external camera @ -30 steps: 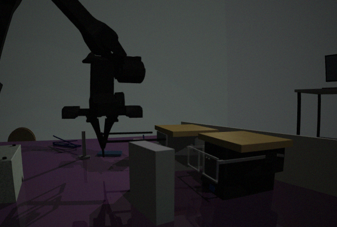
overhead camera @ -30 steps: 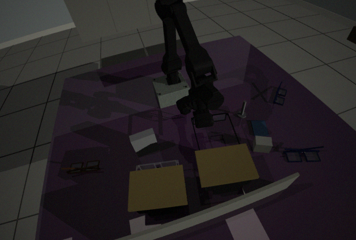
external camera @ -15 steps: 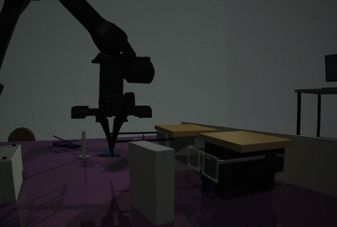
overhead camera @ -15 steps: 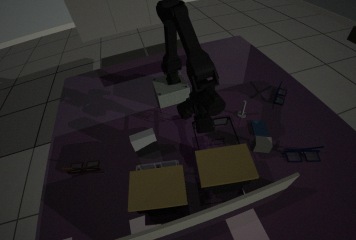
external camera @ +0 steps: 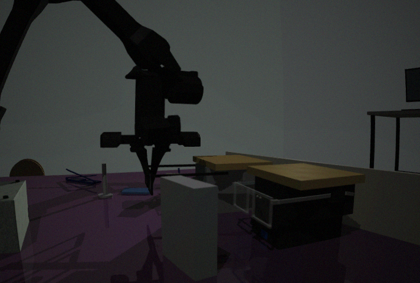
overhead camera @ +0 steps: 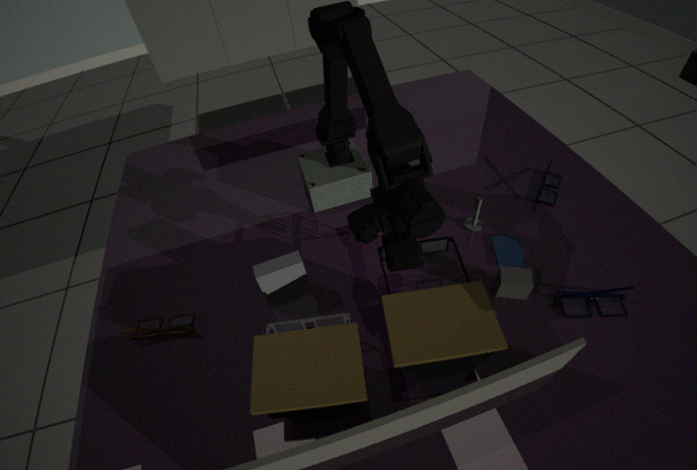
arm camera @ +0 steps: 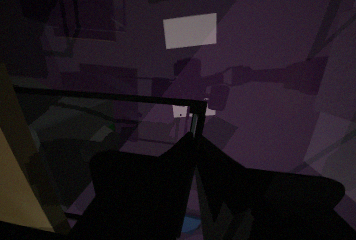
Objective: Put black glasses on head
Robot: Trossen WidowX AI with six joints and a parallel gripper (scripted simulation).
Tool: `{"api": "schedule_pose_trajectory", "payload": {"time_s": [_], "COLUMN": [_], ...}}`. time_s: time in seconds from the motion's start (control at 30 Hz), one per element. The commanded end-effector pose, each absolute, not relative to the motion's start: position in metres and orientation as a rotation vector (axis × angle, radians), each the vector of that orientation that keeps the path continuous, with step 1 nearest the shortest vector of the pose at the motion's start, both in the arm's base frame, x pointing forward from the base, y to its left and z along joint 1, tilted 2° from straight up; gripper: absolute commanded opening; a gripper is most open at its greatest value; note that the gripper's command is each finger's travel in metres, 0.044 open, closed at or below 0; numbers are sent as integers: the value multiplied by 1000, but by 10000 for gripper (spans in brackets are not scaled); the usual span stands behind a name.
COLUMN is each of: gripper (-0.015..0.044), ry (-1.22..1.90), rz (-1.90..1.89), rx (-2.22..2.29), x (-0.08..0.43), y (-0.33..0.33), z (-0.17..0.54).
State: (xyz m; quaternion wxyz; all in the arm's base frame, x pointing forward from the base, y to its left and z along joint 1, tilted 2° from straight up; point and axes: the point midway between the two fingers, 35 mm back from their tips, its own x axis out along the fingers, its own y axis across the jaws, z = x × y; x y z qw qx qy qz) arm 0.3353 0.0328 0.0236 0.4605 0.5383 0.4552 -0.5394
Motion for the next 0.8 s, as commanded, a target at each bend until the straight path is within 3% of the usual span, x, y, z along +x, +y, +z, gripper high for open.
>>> {"api": "schedule_pose_trajectory", "payload": {"time_s": [0.0,0.77], "gripper": [0,0], "ry": [1124,1122], "rz": [-1324,-1322], "rx": [1325,1326], "x": [342,374], "y": [32,27], "z": [24,24]}}
